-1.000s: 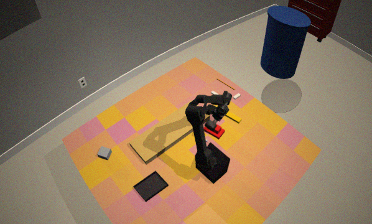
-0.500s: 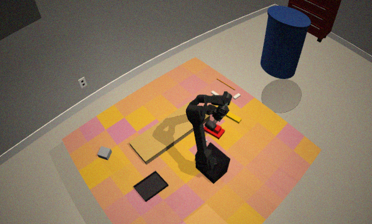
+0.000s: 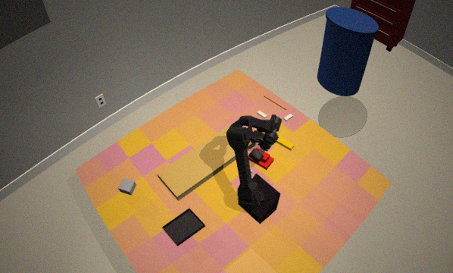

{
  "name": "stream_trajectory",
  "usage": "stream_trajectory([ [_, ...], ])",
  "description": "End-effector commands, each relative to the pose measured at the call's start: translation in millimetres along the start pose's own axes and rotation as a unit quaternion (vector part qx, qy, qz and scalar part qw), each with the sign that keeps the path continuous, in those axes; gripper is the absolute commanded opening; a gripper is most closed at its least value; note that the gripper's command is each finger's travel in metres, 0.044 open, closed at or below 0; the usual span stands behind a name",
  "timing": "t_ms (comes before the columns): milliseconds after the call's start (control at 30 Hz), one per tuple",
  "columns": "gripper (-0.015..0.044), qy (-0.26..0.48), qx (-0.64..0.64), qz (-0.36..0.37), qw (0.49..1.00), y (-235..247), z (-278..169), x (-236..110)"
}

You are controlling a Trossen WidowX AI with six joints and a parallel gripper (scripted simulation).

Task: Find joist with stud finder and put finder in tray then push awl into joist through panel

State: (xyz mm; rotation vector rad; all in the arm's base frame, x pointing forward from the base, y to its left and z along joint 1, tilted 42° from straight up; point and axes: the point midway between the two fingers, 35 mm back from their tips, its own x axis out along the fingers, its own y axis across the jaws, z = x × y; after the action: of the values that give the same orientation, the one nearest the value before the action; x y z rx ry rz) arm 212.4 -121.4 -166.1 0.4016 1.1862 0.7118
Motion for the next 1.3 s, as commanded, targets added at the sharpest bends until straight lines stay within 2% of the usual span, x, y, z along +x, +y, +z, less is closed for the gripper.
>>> stream_trajectory([
  [0, 0.044, 0.0, 0.004, 0.006, 1.0, 3.9, -3.6, 9.9],
  [233, 0.044, 0.0, 0.004, 0.006, 1.0, 4.7, -6.3, 18.1],
  [367, 0.0335, 0.0, 0.004, 0.006, 1.0, 4.7, -6.3, 18.1],
  [1233, 0.0162, 0.0, 0.004, 0.006, 1.0, 4.7, -6.3, 18.1],
  [1267, 0.0135, 0.0, 0.004, 0.006, 1.0, 4.4, -5.8, 17.0],
])
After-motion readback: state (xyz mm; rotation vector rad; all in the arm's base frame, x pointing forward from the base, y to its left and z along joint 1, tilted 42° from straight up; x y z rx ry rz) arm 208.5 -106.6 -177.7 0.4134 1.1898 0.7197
